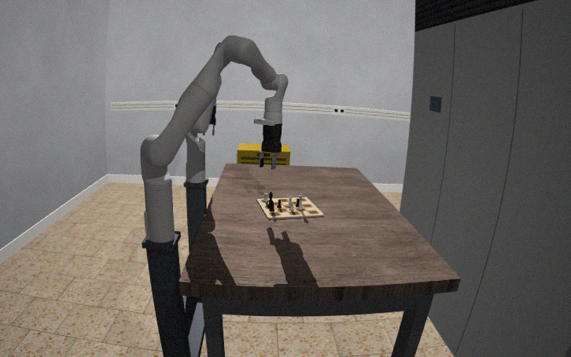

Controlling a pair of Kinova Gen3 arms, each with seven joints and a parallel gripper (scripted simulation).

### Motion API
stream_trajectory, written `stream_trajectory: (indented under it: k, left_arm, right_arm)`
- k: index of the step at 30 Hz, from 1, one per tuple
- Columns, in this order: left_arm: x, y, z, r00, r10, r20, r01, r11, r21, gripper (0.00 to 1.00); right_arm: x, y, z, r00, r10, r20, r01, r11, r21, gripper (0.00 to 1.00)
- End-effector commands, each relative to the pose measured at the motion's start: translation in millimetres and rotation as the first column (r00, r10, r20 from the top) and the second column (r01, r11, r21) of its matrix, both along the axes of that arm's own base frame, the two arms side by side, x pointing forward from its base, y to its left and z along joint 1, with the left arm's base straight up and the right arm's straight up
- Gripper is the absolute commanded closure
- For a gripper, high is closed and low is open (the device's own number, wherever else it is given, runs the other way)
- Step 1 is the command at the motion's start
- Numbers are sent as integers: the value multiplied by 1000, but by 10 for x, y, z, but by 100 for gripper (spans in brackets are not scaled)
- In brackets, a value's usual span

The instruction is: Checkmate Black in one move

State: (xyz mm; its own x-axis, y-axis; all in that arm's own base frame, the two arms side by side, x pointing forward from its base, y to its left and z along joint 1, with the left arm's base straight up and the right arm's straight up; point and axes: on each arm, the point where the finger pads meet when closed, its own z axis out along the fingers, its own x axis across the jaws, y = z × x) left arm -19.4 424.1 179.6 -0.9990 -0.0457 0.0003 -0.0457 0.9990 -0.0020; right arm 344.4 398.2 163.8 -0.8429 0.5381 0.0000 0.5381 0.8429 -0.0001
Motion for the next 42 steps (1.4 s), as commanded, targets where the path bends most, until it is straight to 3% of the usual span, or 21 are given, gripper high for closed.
stream_trajectory:
  k: [1,6,10,42]
  left_arm:
    - [-1,4,8,1000,0,0,0,1000,2,0]
    - [-1,4,8,1000,0,0,0,1000,2,0]
    - [-1,4,8,1000,0,0,0,1000,2,0]
    - [-1,4,8,1000,0,0,0,1000,2,0]
  right_arm:
    - [3,5,138,1000,0,2,0,1000,2,0]
    - [3,4,309,1000,0,2,0,1000,2,0]
    - [3,4,366,1000,0,2,0,1000,2,0]
    - [3,4,372,1000,0,2,0,1000,2,0]
